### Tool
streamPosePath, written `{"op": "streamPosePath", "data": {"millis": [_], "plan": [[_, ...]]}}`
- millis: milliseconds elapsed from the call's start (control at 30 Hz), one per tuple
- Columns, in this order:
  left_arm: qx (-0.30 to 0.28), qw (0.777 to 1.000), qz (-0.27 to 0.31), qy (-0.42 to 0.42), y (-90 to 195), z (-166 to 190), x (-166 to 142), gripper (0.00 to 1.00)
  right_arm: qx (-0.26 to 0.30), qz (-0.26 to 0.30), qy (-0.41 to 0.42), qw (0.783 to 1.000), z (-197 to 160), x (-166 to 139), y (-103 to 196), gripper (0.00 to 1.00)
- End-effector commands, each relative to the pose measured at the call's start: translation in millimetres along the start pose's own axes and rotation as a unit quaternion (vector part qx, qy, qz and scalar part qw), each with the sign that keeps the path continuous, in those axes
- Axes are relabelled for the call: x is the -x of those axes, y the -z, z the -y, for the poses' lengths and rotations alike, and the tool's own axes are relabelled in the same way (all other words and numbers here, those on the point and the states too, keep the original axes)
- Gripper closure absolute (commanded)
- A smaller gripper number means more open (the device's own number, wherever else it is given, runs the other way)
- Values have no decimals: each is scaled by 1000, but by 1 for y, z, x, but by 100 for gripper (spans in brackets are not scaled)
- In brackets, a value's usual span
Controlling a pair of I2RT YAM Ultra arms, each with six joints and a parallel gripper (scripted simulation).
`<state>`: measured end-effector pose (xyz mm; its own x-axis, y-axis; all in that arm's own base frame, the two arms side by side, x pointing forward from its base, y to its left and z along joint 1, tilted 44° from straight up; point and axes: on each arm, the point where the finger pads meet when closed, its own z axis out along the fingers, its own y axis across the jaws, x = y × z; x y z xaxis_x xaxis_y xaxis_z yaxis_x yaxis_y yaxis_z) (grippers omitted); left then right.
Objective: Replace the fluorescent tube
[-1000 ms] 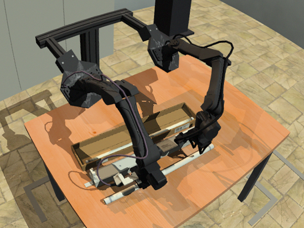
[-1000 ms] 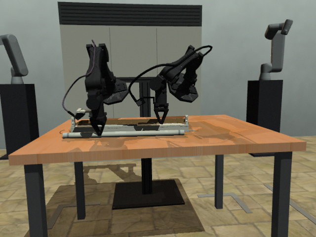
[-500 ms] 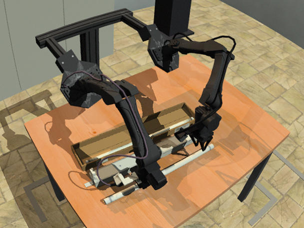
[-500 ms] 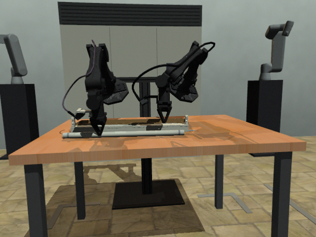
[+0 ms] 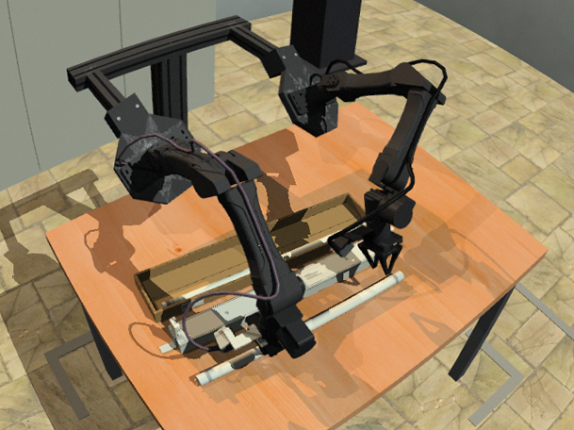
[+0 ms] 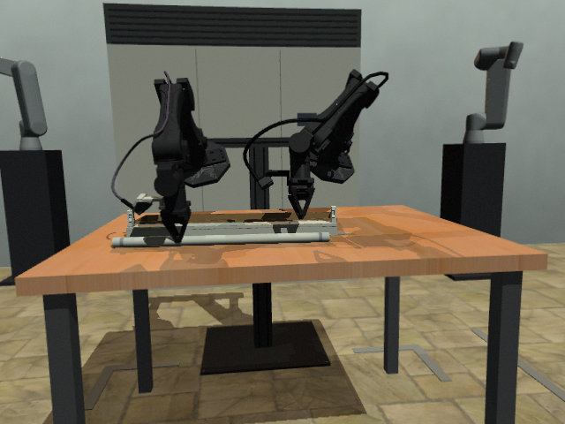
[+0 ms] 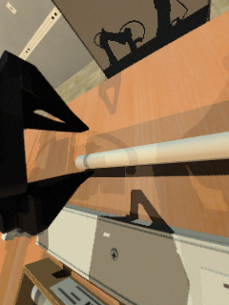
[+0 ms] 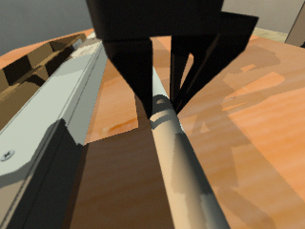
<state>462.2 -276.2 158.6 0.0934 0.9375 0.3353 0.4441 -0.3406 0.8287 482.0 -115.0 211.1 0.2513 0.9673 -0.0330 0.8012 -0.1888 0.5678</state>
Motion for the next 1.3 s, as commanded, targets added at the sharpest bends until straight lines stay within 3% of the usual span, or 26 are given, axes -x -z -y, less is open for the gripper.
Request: {"op": "streamPosePath", "data": {"millis": [0, 67, 200, 500, 667, 833, 1000, 1033, 1067, 1133, 1167, 1267], "plan": [[-12, 1000, 4, -14, -8, 14, 3, 51, 8, 5, 0, 1000, -4, 0, 11, 89], [-25, 999, 4, -26, -7, 24, 3, 51, 8, 5, 0, 1000, -4, 0, 11, 89], [9, 1000, 17, -3, 11, -5, 8, 51, 8, 5, 0, 1000, -4, 0, 11, 89], [4, 1000, 5, 0, -24, -3, 1, 51, 8, 5, 0, 1000, -4, 0, 11, 89], [6, 1000, 15, -7, -29, -3, 16, 51, 8, 5, 0, 1000, -4, 0, 11, 89], [3, 1000, 5, -1, -50, -2, 2, 51, 8, 5, 0, 1000, -4, 0, 11, 89], [5, 1000, 17, -9, -48, -2, 19, 51, 8, 5, 0, 1000, -4, 0, 11, 89], [3, 1000, 4, 0, -61, -2, 1, 51, 8, 5, 0, 1000, -4, 0, 11, 89], [5, 1000, 15, -6, -50, -2, 17, 51, 8, 5, 0, 1000, -4, 0, 11, 89], [1, 1000, 16, -12, -44, -4, 14, 51, 8, 5, 0, 1000, -4, 0, 11, 89], [6, 1000, 16, -6, -43, -10, 13, 89, 8, 5, 0, 1000, -4, 0, 11, 89], [4, 1000, 14, -4, -44, -7, 12, 89, 8, 5, 0, 1000, -4, 0, 11, 89]]}}
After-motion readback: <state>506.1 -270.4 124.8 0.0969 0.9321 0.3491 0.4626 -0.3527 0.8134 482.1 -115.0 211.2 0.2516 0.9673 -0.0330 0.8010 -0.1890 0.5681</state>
